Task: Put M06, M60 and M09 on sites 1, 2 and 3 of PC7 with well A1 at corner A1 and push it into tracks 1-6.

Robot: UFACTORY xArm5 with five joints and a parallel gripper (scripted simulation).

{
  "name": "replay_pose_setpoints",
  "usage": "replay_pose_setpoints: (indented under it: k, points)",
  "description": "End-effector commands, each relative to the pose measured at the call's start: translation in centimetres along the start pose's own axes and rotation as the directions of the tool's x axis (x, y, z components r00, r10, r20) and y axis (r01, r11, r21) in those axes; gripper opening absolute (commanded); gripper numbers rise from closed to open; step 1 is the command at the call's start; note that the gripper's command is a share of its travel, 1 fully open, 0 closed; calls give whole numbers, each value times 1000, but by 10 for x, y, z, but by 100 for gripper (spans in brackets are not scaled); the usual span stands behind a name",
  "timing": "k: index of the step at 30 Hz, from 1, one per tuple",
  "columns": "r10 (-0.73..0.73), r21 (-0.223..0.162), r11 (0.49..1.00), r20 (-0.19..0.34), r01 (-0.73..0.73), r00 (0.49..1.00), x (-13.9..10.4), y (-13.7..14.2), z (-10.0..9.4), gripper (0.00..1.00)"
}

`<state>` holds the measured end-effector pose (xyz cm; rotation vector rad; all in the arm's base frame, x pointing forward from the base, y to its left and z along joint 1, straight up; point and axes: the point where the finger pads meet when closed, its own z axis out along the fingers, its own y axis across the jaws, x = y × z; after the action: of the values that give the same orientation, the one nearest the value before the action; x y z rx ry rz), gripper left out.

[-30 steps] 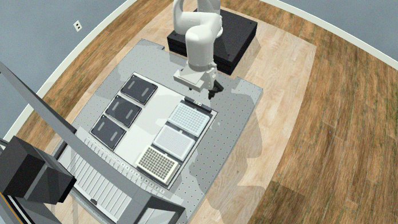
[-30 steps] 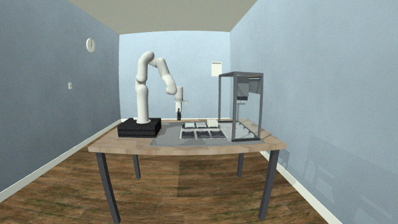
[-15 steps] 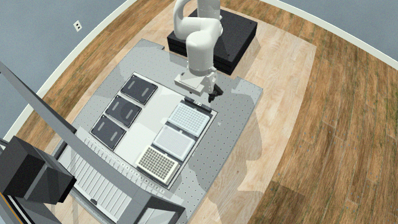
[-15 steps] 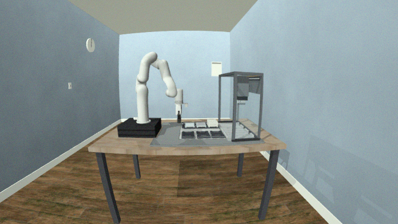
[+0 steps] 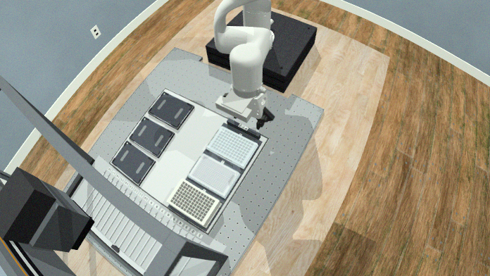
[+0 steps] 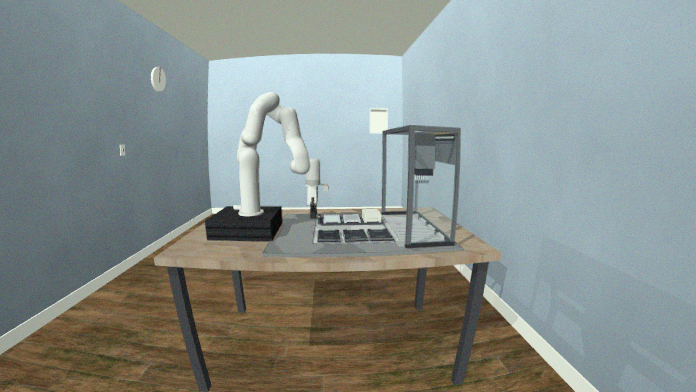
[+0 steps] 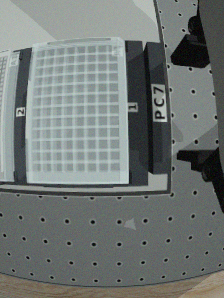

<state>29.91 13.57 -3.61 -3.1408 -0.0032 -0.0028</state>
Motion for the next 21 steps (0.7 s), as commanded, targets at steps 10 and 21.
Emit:
replay_pose_setpoints:
  k: [10, 21]
  points:
    - [0, 6, 1000, -1, 0, 1000, 1, -1, 3, 81]
    - [0, 6, 1000, -1, 0, 1000, 1, -1, 9, 81]
